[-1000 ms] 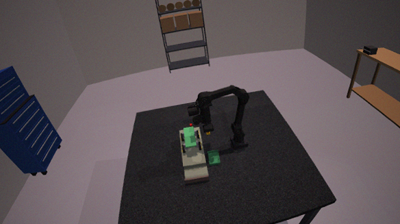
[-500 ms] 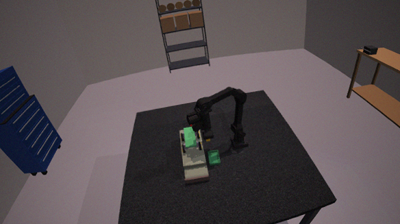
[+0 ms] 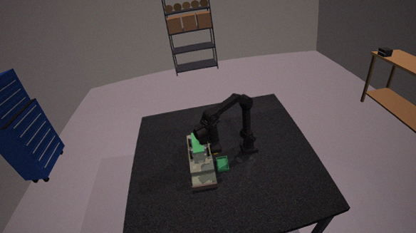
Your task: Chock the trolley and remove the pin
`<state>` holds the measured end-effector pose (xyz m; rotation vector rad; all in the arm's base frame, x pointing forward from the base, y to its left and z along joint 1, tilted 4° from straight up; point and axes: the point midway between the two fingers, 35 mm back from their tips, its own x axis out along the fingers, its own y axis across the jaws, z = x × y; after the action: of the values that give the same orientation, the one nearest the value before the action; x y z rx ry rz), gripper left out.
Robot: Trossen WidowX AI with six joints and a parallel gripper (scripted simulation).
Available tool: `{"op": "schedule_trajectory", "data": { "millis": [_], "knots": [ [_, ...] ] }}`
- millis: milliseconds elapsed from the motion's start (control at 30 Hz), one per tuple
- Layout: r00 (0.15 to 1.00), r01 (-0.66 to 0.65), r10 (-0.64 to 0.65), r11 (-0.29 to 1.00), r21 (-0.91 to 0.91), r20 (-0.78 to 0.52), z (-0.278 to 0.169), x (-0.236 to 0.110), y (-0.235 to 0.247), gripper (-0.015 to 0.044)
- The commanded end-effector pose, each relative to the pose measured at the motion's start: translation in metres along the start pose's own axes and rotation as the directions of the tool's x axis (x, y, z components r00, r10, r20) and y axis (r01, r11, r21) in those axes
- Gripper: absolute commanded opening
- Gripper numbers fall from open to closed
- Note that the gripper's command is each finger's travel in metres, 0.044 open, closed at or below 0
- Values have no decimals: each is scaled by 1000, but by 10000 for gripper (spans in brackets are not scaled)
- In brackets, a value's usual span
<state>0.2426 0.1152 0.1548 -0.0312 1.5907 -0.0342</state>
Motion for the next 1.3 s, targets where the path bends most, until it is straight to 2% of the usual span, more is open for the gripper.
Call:
{"op": "schedule_trajectory", "data": {
  "millis": [0,300,567,1267],
  "knots": [
    [1000,-9,9,1000,4,5,5,0,17,0],
    [1000,-12,12,1000,3,5,14,-1,50,0],
    [995,104,-104,995,4,5,14,-1,55,0],
    [995,104,-104,995,5,8,43,12,57,0]
  ]
}}
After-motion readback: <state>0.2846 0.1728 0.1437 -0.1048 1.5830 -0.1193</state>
